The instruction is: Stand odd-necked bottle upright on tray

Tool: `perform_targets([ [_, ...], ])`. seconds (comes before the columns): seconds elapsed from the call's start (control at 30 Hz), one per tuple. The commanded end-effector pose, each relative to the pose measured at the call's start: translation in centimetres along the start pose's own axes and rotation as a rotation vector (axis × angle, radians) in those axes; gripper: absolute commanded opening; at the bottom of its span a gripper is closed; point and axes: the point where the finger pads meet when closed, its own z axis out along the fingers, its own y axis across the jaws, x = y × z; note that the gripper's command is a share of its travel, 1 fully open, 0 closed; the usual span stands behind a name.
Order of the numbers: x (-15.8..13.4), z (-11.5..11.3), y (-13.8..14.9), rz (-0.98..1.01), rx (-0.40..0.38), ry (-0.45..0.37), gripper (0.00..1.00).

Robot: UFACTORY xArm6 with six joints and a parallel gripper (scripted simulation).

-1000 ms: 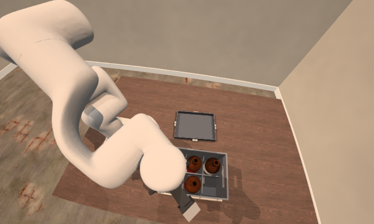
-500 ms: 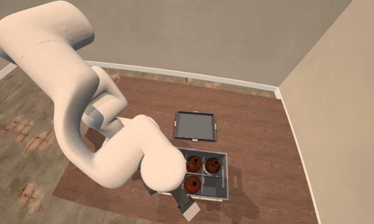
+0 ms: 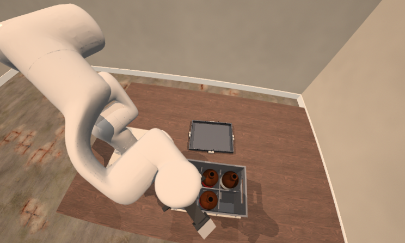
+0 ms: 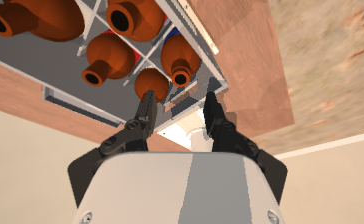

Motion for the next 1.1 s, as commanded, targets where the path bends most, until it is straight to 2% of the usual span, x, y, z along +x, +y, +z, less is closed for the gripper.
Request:
perform_targets([
  [0.0, 0.1, 0.3, 0.0, 0.0, 0.001, 0.003, 0.65],
  [0.37, 0.1, 1.6, 0.0, 0.0, 0.001, 0.003, 0.65],
  [1.07, 0.1, 2.3, 0.0, 0.0, 0.001, 0.003, 0.65],
])
